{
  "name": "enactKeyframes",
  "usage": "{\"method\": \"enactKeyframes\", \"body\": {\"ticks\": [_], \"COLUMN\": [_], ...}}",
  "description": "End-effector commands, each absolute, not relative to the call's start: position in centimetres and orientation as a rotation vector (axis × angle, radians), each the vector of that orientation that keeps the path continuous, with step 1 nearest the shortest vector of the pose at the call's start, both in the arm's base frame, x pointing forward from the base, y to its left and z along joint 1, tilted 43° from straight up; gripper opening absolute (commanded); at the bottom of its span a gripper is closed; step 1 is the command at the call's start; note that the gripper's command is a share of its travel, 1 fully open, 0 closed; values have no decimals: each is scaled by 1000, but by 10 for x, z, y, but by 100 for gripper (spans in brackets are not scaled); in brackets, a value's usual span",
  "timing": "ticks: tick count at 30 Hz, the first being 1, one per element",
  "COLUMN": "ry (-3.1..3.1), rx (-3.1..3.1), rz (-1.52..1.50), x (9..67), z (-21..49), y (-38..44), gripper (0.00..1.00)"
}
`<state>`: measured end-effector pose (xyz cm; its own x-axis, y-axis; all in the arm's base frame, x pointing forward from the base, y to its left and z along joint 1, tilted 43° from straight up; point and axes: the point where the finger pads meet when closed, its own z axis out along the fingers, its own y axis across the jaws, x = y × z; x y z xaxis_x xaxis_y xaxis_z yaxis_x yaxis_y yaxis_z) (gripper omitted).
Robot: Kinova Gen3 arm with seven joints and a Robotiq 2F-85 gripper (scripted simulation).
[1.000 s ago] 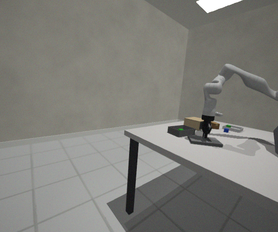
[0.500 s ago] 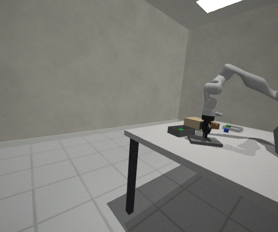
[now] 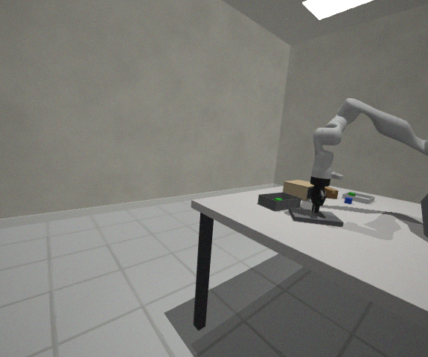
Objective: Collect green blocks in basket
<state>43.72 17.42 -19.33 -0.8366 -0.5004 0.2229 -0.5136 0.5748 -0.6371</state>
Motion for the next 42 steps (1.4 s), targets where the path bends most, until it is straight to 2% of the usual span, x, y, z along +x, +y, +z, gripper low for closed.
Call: {"method": "enactKeyframes", "body": {"ticks": [1, 3, 4, 42], "ry": [-2779, -2779, -2779, -2779], "rx": [893, 893, 893, 894], "rz": [1132, 1132, 1132, 1132], "x": [439, 439, 439, 439], "z": [-194, -194, -194, -193], "y": [175, 175, 175, 176], "gripper": [10, 10, 40, 40]}}
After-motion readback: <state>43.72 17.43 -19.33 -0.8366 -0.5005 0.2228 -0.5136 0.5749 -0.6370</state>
